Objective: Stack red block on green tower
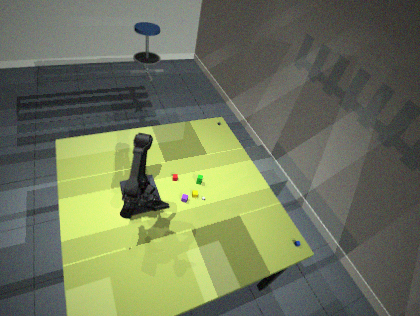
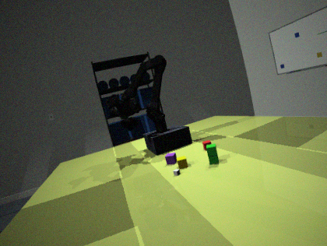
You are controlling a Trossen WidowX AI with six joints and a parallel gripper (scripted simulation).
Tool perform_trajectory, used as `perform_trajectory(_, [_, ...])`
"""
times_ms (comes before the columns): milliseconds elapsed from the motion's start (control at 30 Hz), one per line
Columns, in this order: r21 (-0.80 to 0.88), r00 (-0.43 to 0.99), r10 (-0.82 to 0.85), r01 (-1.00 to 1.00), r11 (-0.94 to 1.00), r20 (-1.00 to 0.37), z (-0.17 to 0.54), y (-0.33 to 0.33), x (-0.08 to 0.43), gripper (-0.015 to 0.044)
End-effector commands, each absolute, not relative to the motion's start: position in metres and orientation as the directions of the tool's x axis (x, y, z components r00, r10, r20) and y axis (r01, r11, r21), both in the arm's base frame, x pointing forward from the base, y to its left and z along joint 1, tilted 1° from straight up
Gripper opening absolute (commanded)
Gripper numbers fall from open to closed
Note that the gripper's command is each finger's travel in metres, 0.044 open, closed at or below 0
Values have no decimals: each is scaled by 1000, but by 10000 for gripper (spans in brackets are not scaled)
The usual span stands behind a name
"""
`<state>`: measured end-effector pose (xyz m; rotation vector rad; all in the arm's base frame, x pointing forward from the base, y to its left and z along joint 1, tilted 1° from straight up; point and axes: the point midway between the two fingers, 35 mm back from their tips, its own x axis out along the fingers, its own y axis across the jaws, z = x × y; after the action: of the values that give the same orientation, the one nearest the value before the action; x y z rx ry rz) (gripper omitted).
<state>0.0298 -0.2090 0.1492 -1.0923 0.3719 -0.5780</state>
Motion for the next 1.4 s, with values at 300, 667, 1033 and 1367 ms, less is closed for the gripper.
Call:
perform_trajectory(300, [-746,883,-447,198,636,-147,134,-209,65,440])
perform_trajectory(667, [-513,920,-267,86,854,-289,117,-203,100,440])
perform_trajectory(1033, [-181,897,-30,-56,982,-441,100,-185,142,440])
perform_trajectory(1367, [103,805,161,-124,987,-571,86,-161,175,440])
